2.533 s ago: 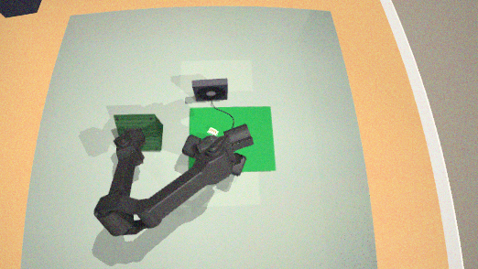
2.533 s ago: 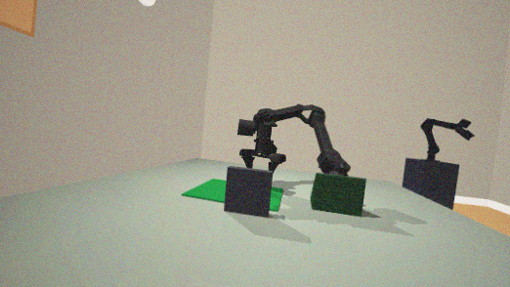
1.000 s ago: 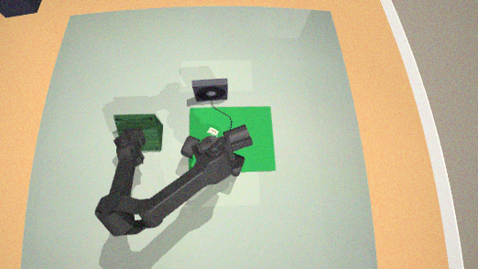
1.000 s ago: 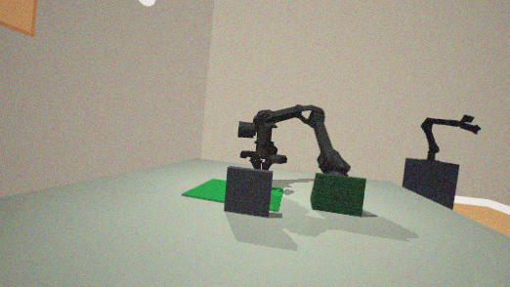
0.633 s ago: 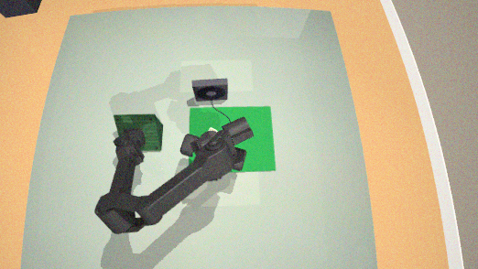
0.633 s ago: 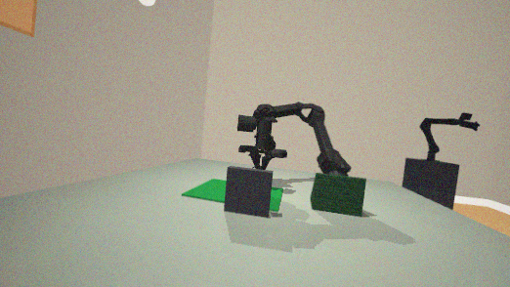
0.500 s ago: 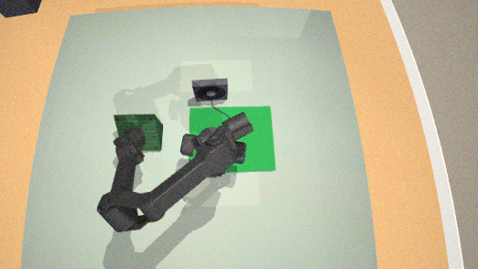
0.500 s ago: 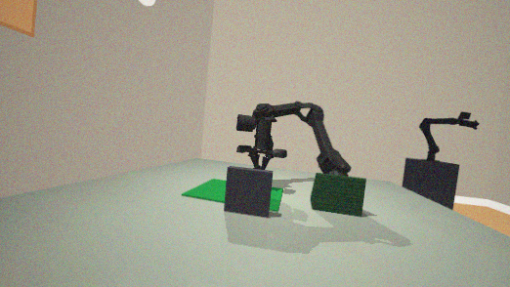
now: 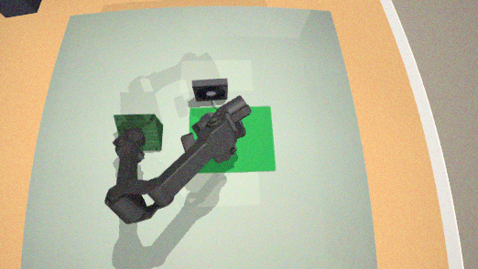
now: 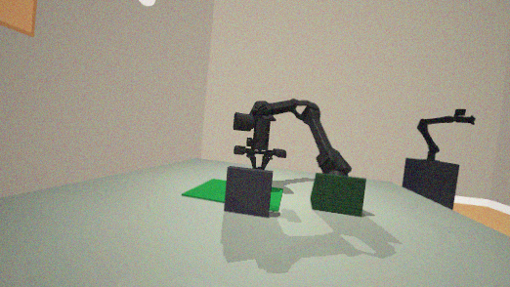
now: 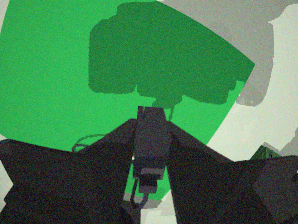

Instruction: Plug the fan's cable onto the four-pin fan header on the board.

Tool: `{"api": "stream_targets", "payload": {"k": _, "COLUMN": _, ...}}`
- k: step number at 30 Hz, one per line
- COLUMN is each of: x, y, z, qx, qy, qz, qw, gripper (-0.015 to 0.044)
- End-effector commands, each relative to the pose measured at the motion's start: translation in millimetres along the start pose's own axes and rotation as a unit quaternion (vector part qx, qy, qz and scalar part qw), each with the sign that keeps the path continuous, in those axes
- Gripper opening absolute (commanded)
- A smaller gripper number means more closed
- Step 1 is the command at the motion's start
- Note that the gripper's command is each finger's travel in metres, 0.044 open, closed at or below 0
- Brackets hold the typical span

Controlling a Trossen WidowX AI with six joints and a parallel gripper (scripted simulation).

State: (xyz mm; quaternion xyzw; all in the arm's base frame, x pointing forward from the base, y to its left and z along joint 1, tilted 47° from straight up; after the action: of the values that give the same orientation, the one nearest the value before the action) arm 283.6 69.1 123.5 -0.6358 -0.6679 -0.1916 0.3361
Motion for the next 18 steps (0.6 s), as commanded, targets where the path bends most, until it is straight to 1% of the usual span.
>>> {"api": "stream_targets", "payload": {"k": 1, "x": 1, "y": 3, "z": 11, "qx": 0.068, "qy": 0.002, "qz": -0.003, "qw": 0.998, "gripper": 0.0000}}
{"api": "stream_targets", "payload": {"k": 9, "x": 1, "y": 5, "z": 32, "qx": 0.205, "qy": 0.001, "qz": -0.003, "qw": 0.979, "gripper": 0.0000}}
{"api": "stream_targets", "payload": {"k": 18, "x": 0, "y": 6, "z": 55, "qx": 0.350, "qy": 0.000, "qz": -0.002, "qw": 0.937, "gripper": 0.0000}}
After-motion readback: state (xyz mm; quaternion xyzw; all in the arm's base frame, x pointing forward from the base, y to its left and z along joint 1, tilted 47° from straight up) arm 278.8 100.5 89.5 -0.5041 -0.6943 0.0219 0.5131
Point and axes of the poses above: the point midway between the two fingers, 35 mm back from their tips, its own x axis back along the fingers, its own y axis across the jaws, z = x × y, the point moved 10 cm from there along x, back along the fingers, and after that the axes turned 5 degrees about -x, right-handed, at the moved point
